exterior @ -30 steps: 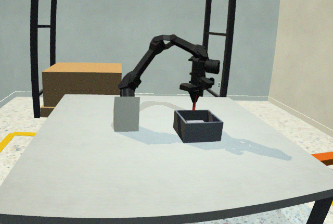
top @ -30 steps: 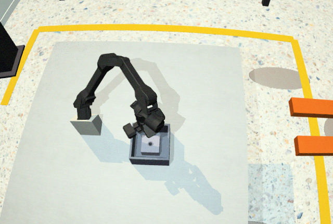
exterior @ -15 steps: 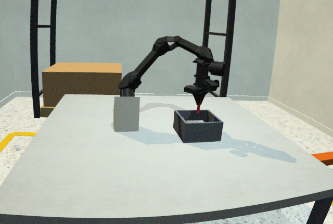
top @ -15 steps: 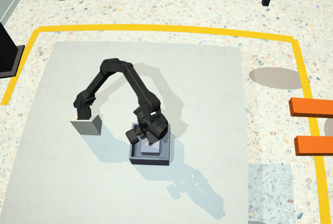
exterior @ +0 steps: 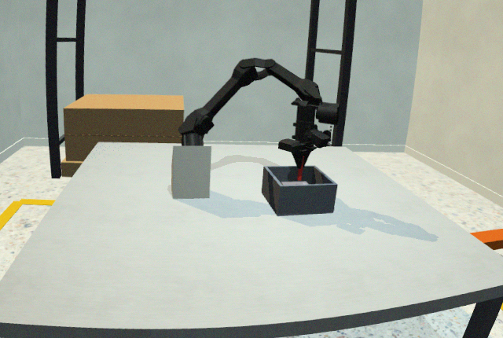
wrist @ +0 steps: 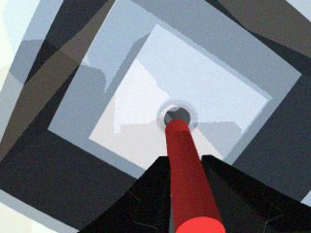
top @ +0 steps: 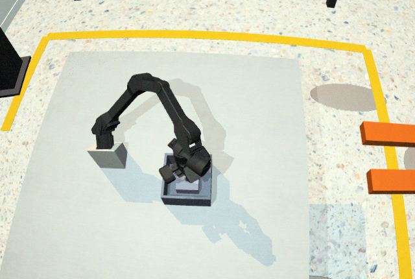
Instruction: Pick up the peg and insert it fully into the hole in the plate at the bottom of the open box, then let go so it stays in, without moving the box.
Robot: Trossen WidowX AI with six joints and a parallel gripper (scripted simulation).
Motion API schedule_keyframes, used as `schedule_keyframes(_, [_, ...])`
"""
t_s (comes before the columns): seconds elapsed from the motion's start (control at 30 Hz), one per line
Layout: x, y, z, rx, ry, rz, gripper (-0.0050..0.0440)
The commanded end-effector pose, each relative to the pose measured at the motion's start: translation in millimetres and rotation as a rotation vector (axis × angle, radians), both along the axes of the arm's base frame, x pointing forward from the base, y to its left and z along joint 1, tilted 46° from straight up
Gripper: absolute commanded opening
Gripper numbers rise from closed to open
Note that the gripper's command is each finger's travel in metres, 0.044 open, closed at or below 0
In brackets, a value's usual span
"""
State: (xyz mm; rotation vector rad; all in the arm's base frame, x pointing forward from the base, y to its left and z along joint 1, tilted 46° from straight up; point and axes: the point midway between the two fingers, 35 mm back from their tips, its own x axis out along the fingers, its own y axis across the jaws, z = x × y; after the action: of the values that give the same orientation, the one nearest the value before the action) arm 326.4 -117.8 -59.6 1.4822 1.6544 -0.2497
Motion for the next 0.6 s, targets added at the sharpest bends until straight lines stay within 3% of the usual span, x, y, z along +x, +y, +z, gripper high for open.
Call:
schedule_keyframes(0.0, [-2, 5, -6, 0.01, 0.009, -0.002, 0.0])
schedule_keyframes(0.57, [0, 12, -13, 0.01, 0.009, -0.002, 0.0])
